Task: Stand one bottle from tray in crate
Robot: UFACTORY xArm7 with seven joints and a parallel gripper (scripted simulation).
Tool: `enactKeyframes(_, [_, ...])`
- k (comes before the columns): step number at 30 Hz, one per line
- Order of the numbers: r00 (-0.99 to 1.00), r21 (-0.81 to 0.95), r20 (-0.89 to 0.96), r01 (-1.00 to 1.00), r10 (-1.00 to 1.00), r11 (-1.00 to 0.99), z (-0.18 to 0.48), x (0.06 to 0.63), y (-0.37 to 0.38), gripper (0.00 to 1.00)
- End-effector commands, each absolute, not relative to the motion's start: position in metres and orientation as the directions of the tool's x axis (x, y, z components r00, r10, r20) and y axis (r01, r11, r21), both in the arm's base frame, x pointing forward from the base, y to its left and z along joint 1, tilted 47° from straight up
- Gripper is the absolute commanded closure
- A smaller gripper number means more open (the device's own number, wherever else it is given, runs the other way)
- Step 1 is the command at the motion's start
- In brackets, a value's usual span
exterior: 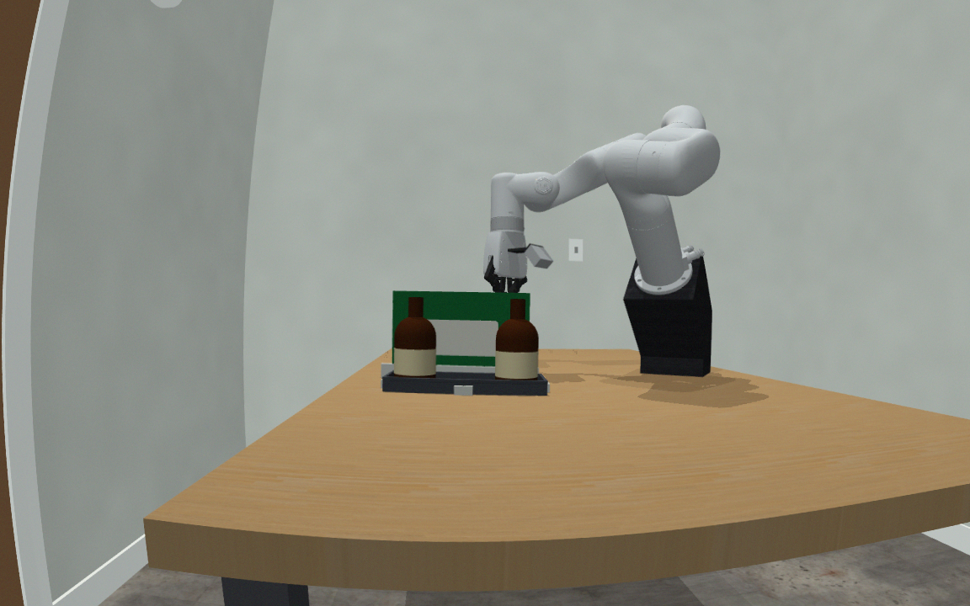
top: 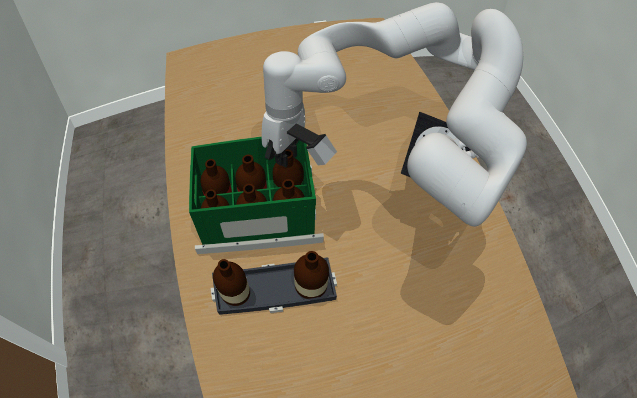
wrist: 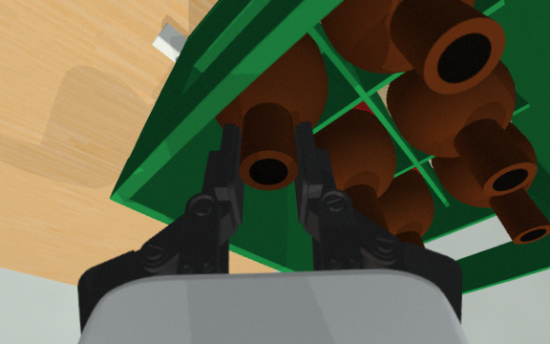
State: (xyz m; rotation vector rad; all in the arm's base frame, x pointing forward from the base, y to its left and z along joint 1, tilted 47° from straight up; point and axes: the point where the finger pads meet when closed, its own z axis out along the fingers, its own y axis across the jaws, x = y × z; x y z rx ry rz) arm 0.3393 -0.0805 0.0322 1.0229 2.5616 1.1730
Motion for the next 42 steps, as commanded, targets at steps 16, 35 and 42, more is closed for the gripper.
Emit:
enactKeyframes(16, [-0.756,0.714,0.141,0.524,0.639,0.464,0.0310,0.3406,-0.0805,1.00])
enactKeyframes(35, [-0.756,0.714,0.141,0.524,0.639,0.464,0.0310,0.3406,-0.0805,0.35])
enactKeyframes(42, [-0.756,0.714,0.141,0.524,0.639,0.464,0.0310,0.3406,-0.0805,0.35])
